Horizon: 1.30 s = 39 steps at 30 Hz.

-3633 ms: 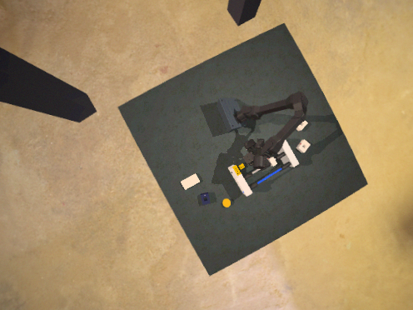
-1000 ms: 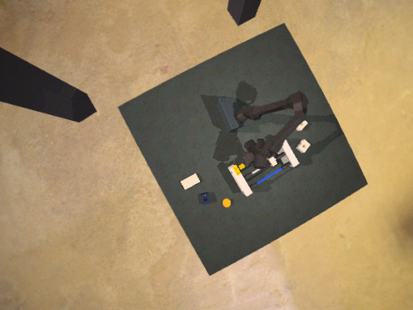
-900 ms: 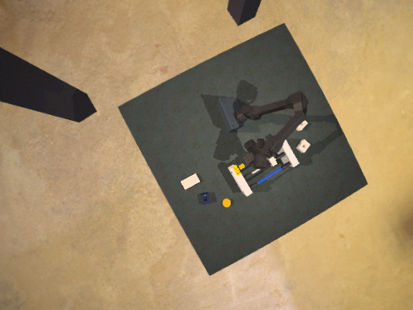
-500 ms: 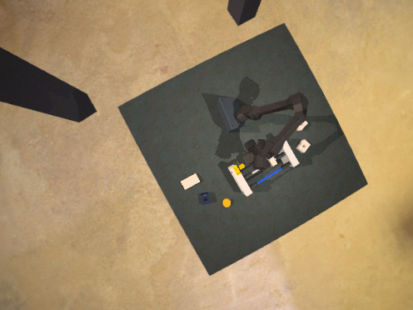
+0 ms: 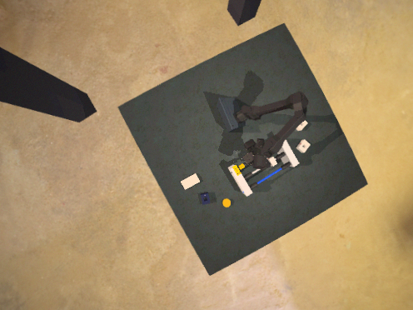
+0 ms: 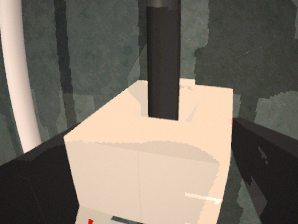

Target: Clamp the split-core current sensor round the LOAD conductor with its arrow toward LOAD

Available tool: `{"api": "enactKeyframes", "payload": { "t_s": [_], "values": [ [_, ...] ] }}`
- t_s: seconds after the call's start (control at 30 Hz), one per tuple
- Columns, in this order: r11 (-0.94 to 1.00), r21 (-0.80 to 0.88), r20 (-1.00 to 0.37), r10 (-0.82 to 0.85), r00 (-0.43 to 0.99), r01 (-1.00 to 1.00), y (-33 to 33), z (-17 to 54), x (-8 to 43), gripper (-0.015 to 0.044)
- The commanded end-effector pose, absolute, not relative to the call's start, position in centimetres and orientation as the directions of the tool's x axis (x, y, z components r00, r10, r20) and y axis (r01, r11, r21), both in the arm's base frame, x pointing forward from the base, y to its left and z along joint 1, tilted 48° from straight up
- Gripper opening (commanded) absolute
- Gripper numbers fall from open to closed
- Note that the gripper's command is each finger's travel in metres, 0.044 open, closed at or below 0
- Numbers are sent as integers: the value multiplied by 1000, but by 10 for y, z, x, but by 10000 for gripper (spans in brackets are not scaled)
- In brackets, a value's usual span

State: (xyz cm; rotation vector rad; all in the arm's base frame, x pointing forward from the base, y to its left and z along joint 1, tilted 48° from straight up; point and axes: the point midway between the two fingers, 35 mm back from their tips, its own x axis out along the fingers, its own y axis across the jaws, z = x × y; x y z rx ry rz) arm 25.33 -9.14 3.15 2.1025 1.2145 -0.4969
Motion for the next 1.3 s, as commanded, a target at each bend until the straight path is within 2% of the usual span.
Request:
{"api": "enactKeyframes", "payload": {
  "t_s": [0.0,0.33,0.67,1.27],
  "values": [
    [-372,353,-598,616,513,858,-91,32,253,0],
    [-369,353,-600,616,511,860,-88,28,254,0],
    [-369,357,-601,613,513,858,-91,31,254,254],
    [-369,357,-601,613,513,858,-91,31,254,254]
  ]
}}
